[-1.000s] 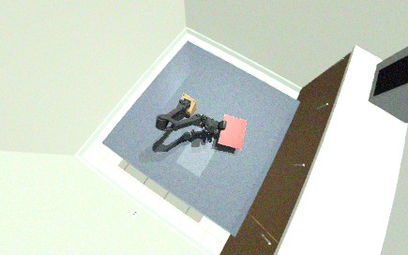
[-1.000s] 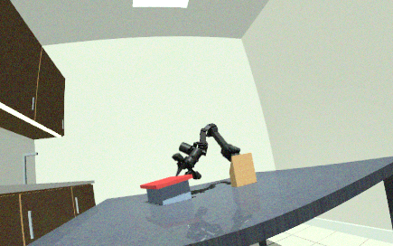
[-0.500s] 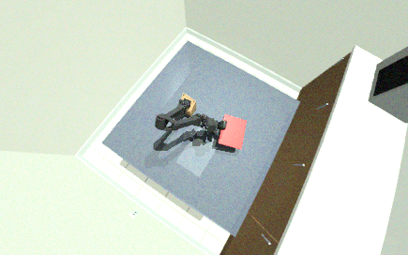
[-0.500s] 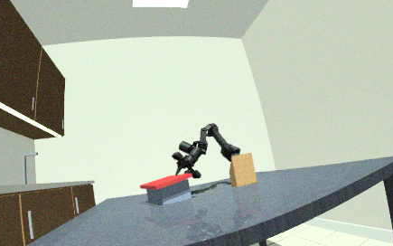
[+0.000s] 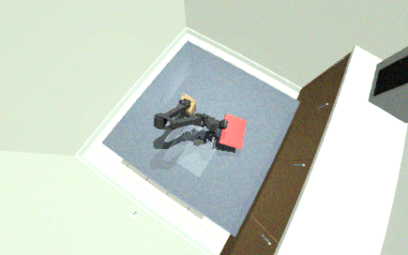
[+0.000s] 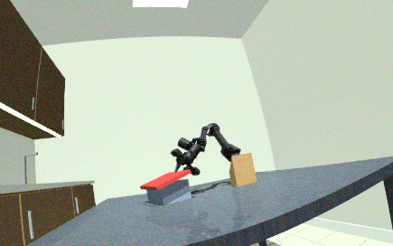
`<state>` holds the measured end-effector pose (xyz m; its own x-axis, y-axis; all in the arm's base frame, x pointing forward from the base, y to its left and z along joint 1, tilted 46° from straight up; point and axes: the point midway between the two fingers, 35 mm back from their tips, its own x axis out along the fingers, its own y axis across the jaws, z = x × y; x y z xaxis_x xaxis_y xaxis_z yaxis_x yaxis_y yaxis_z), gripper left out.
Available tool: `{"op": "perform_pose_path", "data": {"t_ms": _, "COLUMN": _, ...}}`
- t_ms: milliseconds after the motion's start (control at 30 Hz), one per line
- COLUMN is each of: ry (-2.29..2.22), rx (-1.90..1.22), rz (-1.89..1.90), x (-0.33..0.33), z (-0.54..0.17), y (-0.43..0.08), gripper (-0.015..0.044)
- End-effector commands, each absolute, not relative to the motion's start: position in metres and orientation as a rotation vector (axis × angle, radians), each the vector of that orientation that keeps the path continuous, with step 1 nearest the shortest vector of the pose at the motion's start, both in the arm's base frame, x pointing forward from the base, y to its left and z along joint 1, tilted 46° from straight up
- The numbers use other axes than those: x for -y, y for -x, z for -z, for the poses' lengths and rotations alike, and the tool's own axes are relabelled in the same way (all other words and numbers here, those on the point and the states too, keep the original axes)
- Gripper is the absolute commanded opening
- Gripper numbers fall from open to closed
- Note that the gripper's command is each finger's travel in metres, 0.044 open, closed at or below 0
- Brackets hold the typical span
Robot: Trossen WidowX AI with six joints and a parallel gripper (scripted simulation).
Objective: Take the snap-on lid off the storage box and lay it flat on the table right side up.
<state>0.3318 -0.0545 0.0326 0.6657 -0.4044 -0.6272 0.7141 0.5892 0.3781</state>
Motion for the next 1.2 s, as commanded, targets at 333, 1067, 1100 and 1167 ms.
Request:
{"op": "perform_pose_path", "data": {"t_ms": 333, "ry": -0.663, "rx": -0.513, "rz": 0.687, "x": 0.041, "z": -0.046, "y": -0.342, "gripper": 0.0000}}
{"op": "perform_pose_path", "data": {"t_ms": 1067, "ry": -0.665, "rx": -0.512, "rz": 0.686, "x": 0.019, "z": -0.062, "y": -0.362, "gripper": 0.0000}}
{"op": "perform_pose_path", "data": {"t_ms": 1100, "ry": -0.665, "rx": -0.512, "rz": 0.686, "x": 0.018, "z": -0.062, "y": -0.364, "gripper": 0.0000}}
{"op": "perform_pose_path", "data": {"t_ms": 1167, "ry": -0.665, "rx": -0.512, "rz": 0.686, "x": 0.016, "z": -0.064, "y": -0.366, "gripper": 0.0000}}
